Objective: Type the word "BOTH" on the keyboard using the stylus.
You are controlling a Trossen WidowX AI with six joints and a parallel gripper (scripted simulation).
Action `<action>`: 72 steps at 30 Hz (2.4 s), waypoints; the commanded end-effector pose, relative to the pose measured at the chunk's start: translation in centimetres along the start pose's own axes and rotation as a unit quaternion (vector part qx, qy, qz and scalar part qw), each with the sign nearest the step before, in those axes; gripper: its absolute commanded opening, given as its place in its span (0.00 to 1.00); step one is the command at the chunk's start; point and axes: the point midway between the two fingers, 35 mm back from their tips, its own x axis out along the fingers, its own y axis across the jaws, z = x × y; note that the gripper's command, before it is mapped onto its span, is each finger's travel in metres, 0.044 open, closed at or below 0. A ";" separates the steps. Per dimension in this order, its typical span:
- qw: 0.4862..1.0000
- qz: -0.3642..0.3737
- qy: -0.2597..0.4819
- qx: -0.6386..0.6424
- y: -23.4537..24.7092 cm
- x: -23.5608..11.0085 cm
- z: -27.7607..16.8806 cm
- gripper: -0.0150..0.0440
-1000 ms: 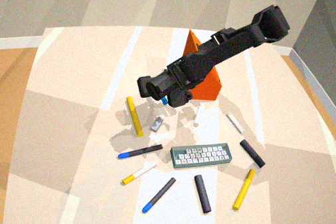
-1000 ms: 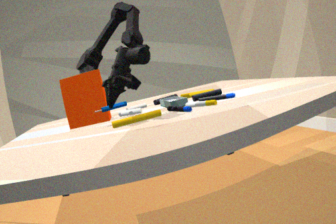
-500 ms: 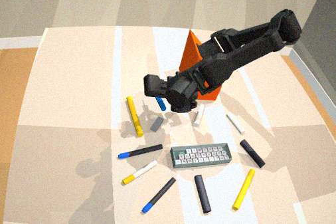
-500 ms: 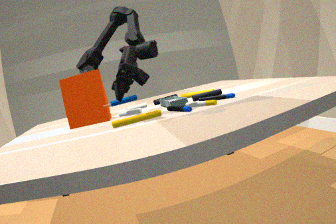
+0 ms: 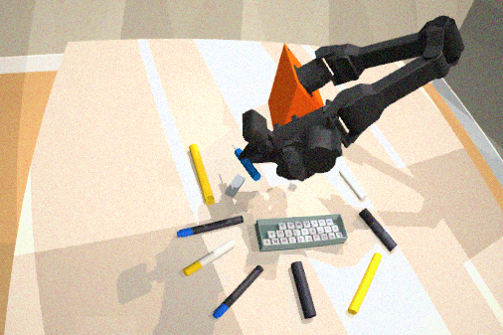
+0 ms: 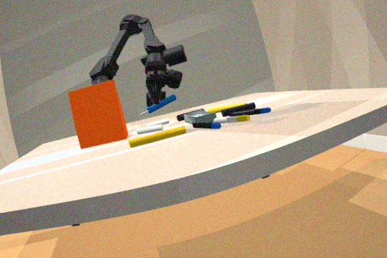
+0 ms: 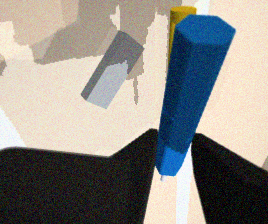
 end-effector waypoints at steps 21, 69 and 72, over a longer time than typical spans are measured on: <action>0.934 -0.024 -0.279 0.222 4.8 -7.9 6.9 0.25; 0.784 0.197 -0.452 0.377 14.3 -13.5 8.9 0.39; 0.784 0.197 -0.452 0.377 14.4 -13.3 9.0 0.39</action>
